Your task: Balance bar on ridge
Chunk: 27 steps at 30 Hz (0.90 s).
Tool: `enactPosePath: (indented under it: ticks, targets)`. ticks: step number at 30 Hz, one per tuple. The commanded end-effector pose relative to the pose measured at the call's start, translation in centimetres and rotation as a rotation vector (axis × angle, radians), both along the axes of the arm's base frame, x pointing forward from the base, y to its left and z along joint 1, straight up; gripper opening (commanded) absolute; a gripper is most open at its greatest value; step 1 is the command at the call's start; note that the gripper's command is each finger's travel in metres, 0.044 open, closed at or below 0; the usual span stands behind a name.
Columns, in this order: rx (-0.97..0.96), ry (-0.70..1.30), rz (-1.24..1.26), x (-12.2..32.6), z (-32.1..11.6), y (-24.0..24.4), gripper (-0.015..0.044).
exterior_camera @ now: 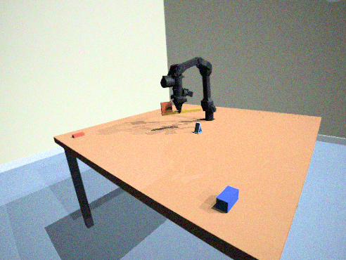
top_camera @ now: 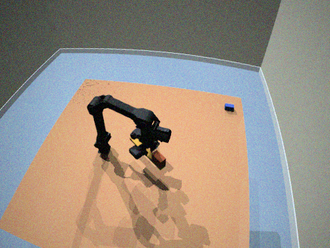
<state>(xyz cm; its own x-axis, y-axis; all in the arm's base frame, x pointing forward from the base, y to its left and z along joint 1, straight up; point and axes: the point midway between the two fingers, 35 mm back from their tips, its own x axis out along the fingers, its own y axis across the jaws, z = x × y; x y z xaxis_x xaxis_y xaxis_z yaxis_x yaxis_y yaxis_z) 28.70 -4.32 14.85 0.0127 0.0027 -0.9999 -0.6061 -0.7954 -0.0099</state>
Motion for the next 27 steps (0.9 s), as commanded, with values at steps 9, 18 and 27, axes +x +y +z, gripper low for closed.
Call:
enactPosePath:
  ticks: [9, 18, 27]
  targets:
    - [-0.006, -0.011, 0.128, 0.2, 0.6, 3.6, 0.0]
    - [-0.005, -0.011, 0.252, -0.2, 0.7, 7.2, 0.0]
    - [-0.004, -0.011, 0.379, -1.2, 0.7, 10.5, 0.0]
